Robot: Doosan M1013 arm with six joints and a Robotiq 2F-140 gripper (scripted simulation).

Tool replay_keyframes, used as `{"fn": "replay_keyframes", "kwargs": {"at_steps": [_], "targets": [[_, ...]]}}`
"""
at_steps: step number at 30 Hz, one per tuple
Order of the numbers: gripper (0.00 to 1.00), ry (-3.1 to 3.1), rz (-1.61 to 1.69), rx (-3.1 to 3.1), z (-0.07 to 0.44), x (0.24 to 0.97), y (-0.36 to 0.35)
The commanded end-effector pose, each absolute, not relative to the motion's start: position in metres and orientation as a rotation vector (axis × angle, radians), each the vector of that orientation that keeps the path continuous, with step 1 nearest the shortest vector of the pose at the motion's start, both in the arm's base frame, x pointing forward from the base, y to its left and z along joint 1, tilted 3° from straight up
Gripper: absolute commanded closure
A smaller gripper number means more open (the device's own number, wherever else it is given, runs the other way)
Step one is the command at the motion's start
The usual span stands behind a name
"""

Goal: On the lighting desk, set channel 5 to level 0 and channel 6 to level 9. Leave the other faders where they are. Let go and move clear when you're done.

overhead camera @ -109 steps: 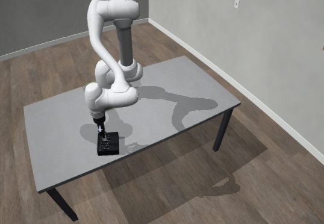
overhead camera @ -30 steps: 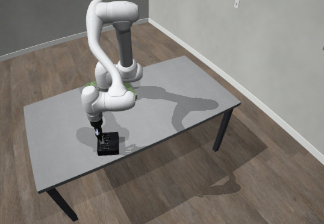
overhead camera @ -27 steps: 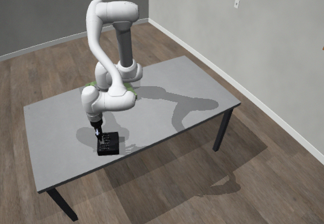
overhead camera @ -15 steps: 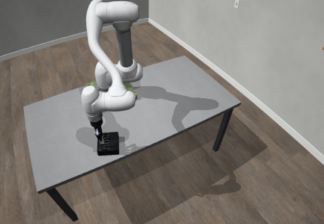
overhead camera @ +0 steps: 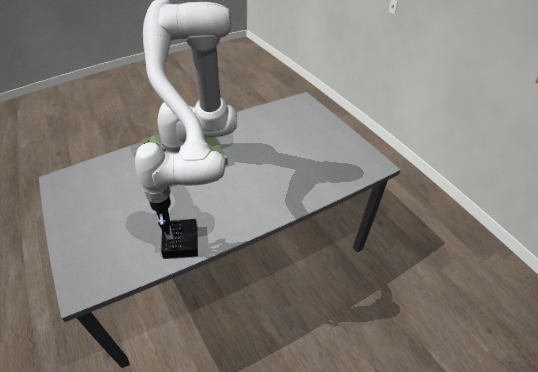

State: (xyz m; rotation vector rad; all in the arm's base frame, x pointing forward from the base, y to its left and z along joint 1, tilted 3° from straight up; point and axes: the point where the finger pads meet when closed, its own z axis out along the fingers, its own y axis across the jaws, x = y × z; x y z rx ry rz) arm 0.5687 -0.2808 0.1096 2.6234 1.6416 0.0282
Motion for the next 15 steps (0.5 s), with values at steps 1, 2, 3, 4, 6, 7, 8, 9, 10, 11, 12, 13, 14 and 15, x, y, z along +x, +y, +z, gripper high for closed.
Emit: {"fn": "replay_keyframes", "kwargs": {"at_steps": [1,2,3,4,6,7,8,9,10,11,12,13,14,15], "targets": [[0.90,1.642,0.029,2.623,0.1092,0.5687,-0.2808],[0.90,1.642,0.029,2.623,0.1092,0.5687,-0.2808],[0.90,1.642,0.029,2.623,0.1092,0.5687,-0.2808],[0.90,1.642,0.029,2.623,0.1090,0.5687,-0.2808],[0.90,1.642,0.029,2.623,0.1083,0.5688,-0.2808],[0.90,1.642,0.029,2.623,0.1079,0.5688,-0.2808],[0.90,1.642,0.029,2.623,0.1075,0.5688,-0.2809],[0.90,1.642,0.029,2.623,0.1071,0.5688,-0.2809],[0.90,1.642,0.029,2.623,0.1066,0.5688,-0.2809],[0.90,1.643,0.029,2.623,0.1061,0.5688,-0.2809],[0.90,1.643,0.029,2.623,0.1055,0.5689,-0.2810],[0.90,1.643,0.029,2.623,0.1049,0.5689,-0.2810],[0.90,1.643,0.029,2.623,0.1043,0.5689,-0.2810],[0.90,1.643,0.029,2.623,0.1036,0.5689,-0.2811]]}}
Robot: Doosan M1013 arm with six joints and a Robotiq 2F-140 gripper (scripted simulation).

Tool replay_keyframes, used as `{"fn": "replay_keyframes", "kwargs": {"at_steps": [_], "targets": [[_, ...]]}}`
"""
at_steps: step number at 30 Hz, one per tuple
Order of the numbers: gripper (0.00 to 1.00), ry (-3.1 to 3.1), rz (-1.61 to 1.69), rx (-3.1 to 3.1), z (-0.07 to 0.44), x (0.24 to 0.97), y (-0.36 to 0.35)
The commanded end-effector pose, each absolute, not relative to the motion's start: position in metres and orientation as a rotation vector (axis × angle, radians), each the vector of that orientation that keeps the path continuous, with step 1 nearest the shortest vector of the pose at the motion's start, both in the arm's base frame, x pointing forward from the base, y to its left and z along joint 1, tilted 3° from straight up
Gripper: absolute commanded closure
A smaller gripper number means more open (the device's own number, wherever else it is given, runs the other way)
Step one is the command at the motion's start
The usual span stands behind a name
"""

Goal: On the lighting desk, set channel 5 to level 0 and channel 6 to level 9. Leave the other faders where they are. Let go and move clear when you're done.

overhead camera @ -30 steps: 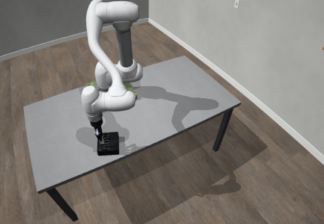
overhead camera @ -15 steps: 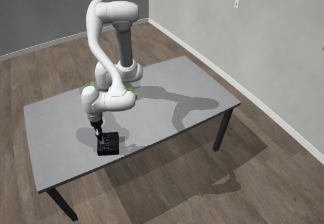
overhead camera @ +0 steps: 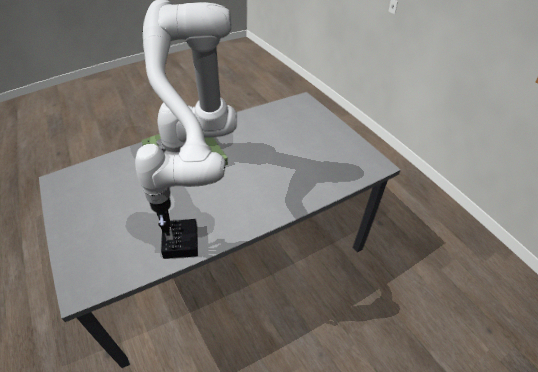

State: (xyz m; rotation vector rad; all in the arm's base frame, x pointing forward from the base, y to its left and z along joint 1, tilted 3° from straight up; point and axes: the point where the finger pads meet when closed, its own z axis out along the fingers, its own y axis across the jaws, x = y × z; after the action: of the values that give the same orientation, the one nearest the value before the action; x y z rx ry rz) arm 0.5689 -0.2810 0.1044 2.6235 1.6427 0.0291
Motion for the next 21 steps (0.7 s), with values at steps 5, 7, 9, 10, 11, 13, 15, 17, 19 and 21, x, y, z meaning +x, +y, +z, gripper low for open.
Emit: {"fn": "replay_keyframes", "kwargs": {"at_steps": [5,7,9,10,11,13,15,17,19,21], "targets": [[0.90,1.643,0.029,2.623,0.102,0.569,-0.281],[0.90,1.643,0.029,2.623,0.100,0.569,-0.281],[0.90,1.643,0.029,2.623,0.098,0.569,-0.281],[0.90,1.643,0.029,2.623,0.098,0.569,-0.281],[0.90,1.643,0.029,2.623,0.097,0.569,-0.281],[0.90,1.643,0.029,2.623,0.095,0.569,-0.281],[0.90,1.643,0.029,2.623,0.094,0.569,-0.282],[0.90,1.643,0.029,2.623,0.093,0.569,-0.282],[0.90,1.643,0.029,2.623,0.091,0.569,-0.282],[0.90,1.643,0.029,2.623,0.091,0.569,-0.282]]}}
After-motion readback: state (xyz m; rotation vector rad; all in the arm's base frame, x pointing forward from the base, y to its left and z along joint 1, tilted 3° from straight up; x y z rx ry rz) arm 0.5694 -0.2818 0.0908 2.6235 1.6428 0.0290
